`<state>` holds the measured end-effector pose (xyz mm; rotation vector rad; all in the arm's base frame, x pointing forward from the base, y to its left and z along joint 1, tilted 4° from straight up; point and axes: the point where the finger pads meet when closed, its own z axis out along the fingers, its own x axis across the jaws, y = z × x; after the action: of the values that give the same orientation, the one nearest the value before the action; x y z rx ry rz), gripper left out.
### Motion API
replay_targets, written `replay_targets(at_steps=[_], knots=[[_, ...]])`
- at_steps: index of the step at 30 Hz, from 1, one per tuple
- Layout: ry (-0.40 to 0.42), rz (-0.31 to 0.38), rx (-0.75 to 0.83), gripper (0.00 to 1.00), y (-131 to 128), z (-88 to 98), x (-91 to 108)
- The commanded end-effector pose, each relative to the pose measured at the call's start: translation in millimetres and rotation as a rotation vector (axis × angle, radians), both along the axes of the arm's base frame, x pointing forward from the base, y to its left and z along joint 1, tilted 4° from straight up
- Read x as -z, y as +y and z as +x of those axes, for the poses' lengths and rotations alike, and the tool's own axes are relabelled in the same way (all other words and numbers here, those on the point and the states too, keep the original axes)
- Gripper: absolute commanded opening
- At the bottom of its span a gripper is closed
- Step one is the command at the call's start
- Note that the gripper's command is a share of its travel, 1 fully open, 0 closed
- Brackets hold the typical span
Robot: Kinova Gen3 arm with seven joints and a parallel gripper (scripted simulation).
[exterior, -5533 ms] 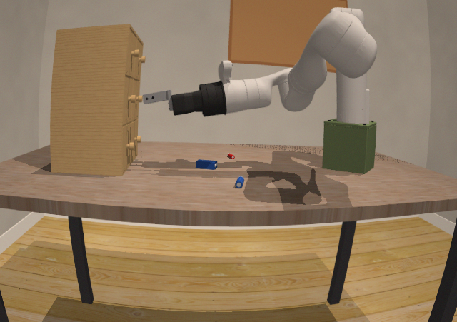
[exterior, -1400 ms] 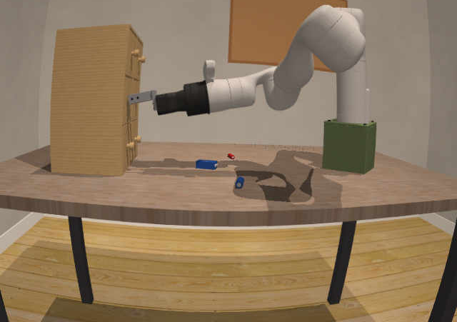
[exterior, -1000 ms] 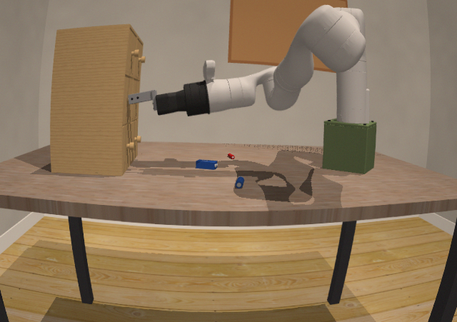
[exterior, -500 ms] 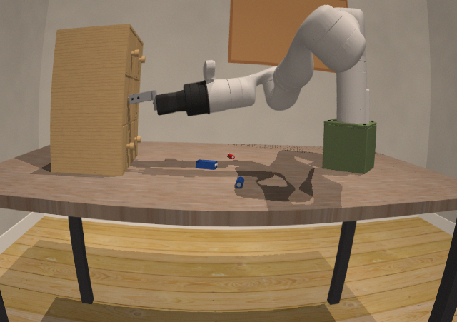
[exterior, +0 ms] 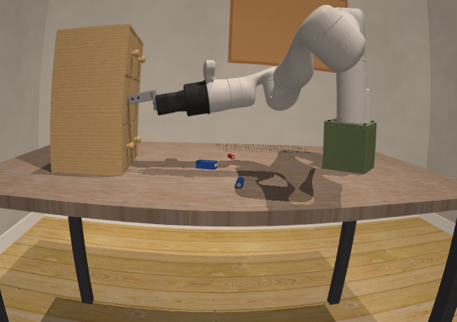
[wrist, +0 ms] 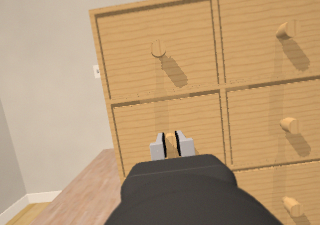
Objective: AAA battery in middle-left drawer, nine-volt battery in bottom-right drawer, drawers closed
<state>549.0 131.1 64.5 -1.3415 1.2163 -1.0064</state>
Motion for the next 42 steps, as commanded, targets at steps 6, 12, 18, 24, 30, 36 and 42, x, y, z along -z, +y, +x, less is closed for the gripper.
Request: replay_targets(at_steps=[6, 12, 18, 24, 30, 36, 42], knots=[[-0.002, 0.001, 0.000, 0.37, 0, -1.2, -0.9], [-0.002, 0.001, 0.000, 0.37, 0, -3.0, -0.8], [-0.002, 0.001, 0.000, 0.37, -1, -7.5, -0.6], [-0.002, 0.001, 0.000, 0.37, -2, -14.1, -0.3], [-0.002, 0.001, 0.000, 0.37, -3, -19.3, -0.1], [-0.002, 0.001, 0.000, 0.37, -4, -28.0, 0.3], [-0.002, 0.001, 0.000, 0.37, -5, -35.5, 0.7]])
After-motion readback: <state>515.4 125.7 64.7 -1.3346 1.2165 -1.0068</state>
